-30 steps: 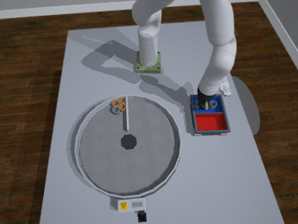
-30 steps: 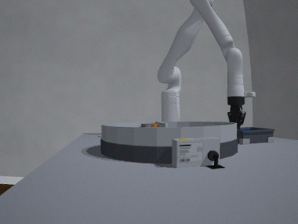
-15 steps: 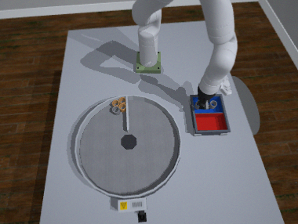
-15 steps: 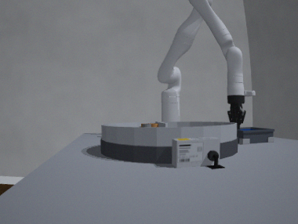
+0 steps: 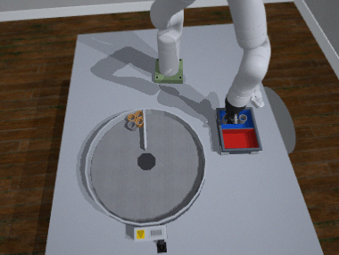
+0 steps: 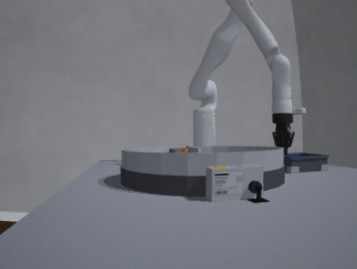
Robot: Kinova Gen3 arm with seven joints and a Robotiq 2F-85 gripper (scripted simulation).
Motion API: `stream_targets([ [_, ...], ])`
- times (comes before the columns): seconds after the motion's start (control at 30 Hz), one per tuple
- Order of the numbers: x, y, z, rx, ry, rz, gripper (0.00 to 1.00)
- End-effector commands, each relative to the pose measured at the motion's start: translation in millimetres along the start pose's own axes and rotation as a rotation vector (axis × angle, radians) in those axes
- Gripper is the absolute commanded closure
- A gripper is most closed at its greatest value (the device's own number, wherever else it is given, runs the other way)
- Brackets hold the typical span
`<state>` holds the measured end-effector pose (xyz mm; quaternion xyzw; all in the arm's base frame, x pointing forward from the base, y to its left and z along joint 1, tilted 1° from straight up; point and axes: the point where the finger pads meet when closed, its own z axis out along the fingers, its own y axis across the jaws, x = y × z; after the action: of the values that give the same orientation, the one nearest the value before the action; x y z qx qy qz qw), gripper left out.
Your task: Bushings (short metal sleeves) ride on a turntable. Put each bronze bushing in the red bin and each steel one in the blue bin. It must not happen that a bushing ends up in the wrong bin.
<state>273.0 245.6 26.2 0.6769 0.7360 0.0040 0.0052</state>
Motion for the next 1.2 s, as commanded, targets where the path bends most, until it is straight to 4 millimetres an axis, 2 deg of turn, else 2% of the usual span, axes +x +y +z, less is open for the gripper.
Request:
stream_targets([
  [0.0, 0.4, 1.0, -1.4, -0.003, 0.002, 0.001, 0.84],
  [1.17, 0.4, 1.1, -9.3, -0.003, 0.002, 0.001, 0.84],
])
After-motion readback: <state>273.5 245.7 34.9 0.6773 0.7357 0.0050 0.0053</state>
